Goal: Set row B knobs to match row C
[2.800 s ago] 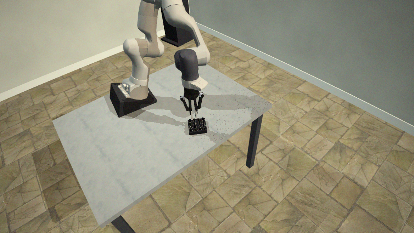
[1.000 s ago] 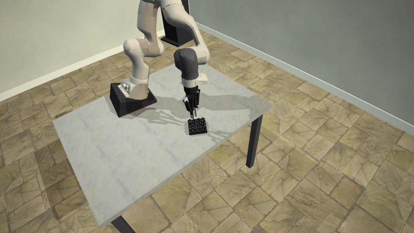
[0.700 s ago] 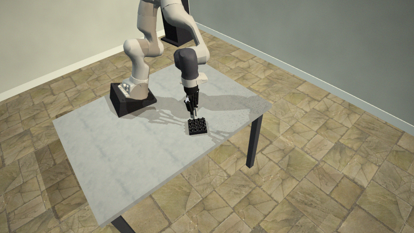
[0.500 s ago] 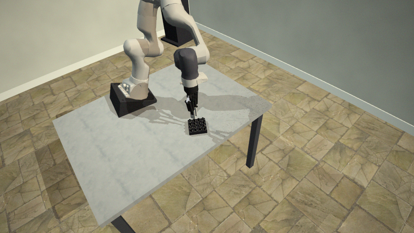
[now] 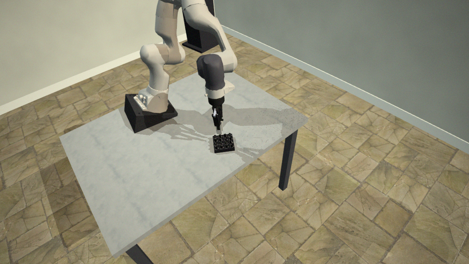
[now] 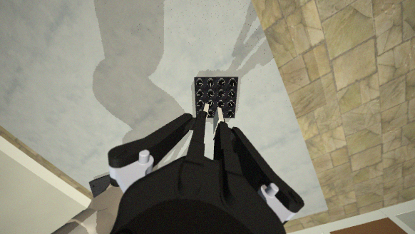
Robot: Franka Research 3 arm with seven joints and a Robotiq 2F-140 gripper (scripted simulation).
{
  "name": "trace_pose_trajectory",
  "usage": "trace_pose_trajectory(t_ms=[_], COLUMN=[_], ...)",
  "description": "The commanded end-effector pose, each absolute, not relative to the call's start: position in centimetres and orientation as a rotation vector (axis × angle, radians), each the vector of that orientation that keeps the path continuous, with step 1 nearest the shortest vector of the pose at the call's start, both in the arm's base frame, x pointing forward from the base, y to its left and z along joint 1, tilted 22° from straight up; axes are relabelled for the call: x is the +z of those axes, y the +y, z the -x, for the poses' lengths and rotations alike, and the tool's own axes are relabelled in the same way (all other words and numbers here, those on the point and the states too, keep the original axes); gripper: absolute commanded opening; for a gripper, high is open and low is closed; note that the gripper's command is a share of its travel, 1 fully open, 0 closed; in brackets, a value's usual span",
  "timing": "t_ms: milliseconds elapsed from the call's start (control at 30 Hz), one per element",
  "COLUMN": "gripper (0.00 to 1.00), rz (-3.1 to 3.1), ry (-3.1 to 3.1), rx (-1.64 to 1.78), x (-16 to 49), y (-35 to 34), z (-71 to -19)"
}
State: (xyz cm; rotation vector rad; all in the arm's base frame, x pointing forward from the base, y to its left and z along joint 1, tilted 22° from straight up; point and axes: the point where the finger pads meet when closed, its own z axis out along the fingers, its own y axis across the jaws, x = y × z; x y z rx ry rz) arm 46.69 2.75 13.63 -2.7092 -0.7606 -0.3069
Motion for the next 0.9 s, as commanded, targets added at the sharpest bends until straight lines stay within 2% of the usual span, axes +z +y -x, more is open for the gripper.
trace_pose_trajectory(t_ms=[0,867], gripper=[0.12,0.12], rz=[2.644,2.581], ry=[-0.971,-1.160], rx=[-0.346,-0.378], x=[13.59,13.64], y=[2.84,2.89], z=[-46.46,-46.39])
